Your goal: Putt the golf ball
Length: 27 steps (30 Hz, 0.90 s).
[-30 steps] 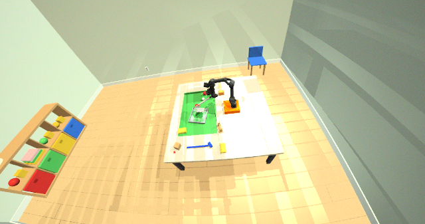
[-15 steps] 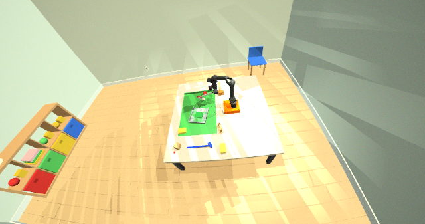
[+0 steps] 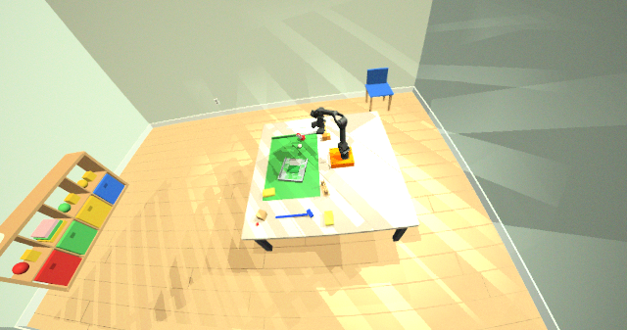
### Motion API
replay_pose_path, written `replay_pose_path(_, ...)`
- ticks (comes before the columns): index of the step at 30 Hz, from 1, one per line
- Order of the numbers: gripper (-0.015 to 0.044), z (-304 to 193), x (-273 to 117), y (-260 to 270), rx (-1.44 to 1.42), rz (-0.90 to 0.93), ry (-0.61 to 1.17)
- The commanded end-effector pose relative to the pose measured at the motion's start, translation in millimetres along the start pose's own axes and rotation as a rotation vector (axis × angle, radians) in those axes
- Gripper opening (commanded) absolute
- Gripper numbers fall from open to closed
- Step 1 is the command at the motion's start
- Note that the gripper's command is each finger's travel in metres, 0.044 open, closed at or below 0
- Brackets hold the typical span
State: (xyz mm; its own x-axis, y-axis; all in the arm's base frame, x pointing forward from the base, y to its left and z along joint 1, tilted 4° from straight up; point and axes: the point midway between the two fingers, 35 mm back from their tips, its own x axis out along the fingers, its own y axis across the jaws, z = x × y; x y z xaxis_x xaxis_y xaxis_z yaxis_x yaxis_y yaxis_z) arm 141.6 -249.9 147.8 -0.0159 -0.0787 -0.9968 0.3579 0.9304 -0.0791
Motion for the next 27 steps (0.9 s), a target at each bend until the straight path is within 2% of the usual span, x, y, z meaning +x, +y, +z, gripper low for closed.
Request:
replay_pose_path(1,0.0000,0,0,-4,0.021,-0.005,-0.004)
replay_pose_path(11,0.0000,0,35,-4,0.021,-0.005,-0.004)
replay_pose_path(27,0.0000,0,55,-4,0.021,-0.005,-0.004)
